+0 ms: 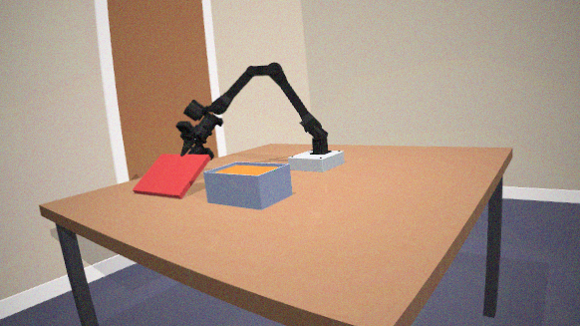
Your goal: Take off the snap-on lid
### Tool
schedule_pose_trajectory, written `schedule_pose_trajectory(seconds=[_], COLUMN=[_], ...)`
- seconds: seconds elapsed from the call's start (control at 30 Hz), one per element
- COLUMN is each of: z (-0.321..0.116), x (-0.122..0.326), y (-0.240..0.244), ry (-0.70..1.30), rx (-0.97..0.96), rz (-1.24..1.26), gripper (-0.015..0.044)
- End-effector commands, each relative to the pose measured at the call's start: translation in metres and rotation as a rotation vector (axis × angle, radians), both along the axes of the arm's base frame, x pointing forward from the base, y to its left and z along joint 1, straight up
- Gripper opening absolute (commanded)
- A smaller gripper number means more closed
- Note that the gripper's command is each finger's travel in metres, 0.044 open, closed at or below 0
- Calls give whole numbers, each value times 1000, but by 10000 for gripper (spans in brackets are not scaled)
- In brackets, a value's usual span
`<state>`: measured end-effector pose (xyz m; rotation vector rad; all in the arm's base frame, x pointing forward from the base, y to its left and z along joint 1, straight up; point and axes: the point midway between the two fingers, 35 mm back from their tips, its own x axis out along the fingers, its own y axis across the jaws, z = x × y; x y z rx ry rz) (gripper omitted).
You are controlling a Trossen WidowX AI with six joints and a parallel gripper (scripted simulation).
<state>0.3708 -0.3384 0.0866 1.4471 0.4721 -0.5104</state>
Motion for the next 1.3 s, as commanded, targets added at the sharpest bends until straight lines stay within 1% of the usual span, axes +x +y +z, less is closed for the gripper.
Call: schedule_pose_trajectory(seconds=[0.0, 0.77, 1.27], z=[-26, -45, -45], x=[-1, 0, 0], y=[6, 5, 5], ry=[39, 39, 39], rx=[37, 37, 37], rz=[1, 1, 1], gripper=[0, 0, 0])
